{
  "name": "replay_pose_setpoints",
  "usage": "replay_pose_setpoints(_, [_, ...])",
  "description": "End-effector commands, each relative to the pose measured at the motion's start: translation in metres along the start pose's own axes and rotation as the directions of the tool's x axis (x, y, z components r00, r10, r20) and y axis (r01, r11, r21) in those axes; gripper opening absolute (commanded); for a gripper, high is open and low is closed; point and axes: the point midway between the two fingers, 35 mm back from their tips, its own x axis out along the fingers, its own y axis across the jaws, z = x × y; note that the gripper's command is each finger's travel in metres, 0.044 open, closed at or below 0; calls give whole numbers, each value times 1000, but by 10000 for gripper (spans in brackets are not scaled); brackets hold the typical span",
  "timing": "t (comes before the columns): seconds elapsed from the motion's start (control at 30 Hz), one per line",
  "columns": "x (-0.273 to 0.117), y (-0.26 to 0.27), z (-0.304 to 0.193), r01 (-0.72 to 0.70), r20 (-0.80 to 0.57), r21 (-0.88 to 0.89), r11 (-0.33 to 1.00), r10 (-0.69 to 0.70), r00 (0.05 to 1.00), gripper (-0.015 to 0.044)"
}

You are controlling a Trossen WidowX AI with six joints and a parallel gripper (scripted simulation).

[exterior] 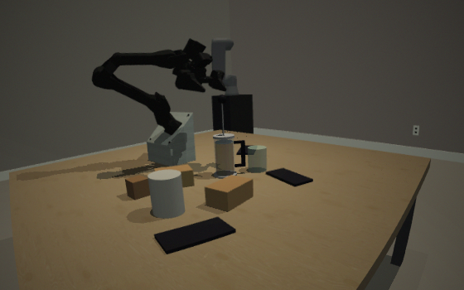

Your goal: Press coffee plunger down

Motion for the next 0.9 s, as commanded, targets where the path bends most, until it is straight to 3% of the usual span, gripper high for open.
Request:
replay_pose_setpoints(0.0, [3, 0, -6, -5, 2, 10, 1000, 5, 1000, 440])
replay_pose_setpoints(0.87, [41, 0, -6, -4, 3, 12, 1000, 3, 1000, 440])
